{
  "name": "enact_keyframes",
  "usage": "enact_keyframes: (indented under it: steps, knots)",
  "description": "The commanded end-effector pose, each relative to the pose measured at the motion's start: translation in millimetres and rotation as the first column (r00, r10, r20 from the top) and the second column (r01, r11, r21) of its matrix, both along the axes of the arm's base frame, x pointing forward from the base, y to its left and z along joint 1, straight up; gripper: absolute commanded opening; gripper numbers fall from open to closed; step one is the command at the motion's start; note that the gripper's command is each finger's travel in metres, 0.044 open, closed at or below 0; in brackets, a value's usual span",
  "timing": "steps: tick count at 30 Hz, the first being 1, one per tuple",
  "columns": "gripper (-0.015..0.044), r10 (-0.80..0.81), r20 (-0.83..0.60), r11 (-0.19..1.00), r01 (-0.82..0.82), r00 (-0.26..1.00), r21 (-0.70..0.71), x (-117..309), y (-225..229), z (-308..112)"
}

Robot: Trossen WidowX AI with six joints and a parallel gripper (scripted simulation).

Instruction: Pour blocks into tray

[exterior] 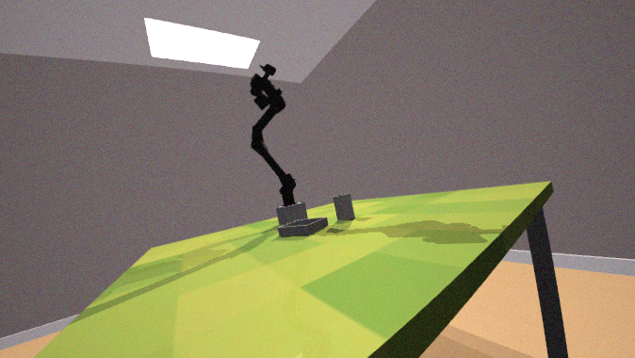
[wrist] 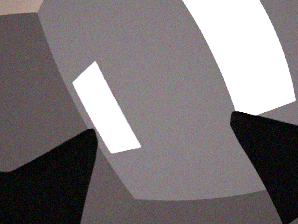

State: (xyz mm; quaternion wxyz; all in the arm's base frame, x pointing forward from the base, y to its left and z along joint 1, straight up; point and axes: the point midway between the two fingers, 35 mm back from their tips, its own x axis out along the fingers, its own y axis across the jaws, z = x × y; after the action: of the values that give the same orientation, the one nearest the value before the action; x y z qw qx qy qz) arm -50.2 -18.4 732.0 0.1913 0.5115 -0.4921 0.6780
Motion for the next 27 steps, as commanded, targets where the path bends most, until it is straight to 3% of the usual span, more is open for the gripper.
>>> enact_keyframes:
  steps: [1,15,27]
  knots:
    - [0.0440,-0.056,-0.152,0.993,0.040,0.987,-0.109,38.6,47.5,-4.6]
    - [0.0440,-0.364,-0.479,0.874,0.114,0.799,-0.473,156.5,173.2,-75.1]
    - [0.0440,-0.703,-0.504,0.627,0.102,0.502,-0.773,244.4,240.3,-194.3]
